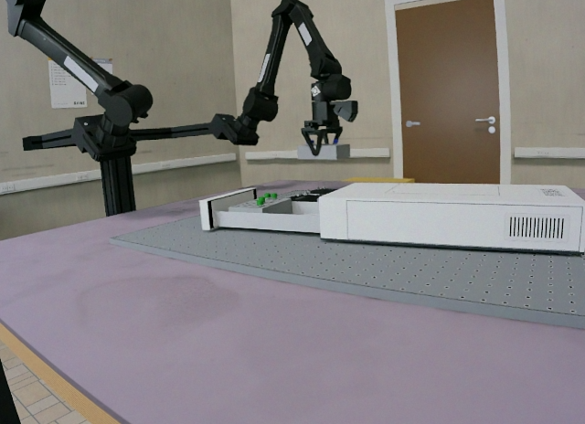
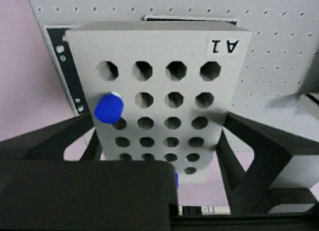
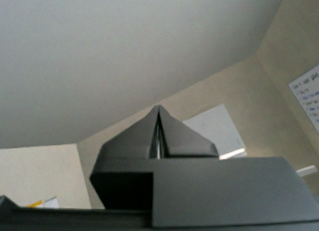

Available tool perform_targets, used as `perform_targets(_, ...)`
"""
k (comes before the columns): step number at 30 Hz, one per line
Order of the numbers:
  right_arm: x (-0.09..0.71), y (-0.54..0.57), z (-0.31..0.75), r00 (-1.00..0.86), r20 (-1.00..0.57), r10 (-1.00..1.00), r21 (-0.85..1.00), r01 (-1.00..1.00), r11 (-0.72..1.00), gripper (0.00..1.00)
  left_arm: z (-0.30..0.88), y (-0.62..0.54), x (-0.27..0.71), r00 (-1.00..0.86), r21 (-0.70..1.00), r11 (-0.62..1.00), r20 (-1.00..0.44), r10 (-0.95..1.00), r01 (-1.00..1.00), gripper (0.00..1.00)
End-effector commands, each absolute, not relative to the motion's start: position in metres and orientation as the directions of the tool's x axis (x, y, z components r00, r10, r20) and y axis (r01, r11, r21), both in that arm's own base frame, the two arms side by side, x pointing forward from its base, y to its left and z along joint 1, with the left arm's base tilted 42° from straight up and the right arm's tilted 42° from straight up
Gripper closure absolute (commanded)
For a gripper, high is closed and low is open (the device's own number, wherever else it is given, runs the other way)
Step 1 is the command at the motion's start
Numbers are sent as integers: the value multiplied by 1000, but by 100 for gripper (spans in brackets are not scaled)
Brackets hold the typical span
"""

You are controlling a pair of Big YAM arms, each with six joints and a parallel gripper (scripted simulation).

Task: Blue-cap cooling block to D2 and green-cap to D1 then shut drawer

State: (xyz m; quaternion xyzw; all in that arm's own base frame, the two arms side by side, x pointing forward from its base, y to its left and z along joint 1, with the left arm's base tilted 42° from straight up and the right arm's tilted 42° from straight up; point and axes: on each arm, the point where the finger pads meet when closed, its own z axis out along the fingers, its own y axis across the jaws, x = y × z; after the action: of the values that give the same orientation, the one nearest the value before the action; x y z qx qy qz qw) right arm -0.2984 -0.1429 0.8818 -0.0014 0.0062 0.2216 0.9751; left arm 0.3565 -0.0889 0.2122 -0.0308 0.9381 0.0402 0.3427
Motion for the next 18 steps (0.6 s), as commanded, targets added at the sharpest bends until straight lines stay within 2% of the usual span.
perform_targets(1,-309,-148,883,902,5,431,-1,-431,902,100,234,-82,354,-722,37,997,-692,-20,-63,100)
perform_targets(7,-309,-148,883,902,5,431,-1,-431,902,100,247,-69,354,-691,21,998,-722,-29,-65,100)
perform_targets(18,-309,-148,883,902,5,431,-1,-431,902,100,223,-45,340,-721,40,997,-693,-20,-65,100)
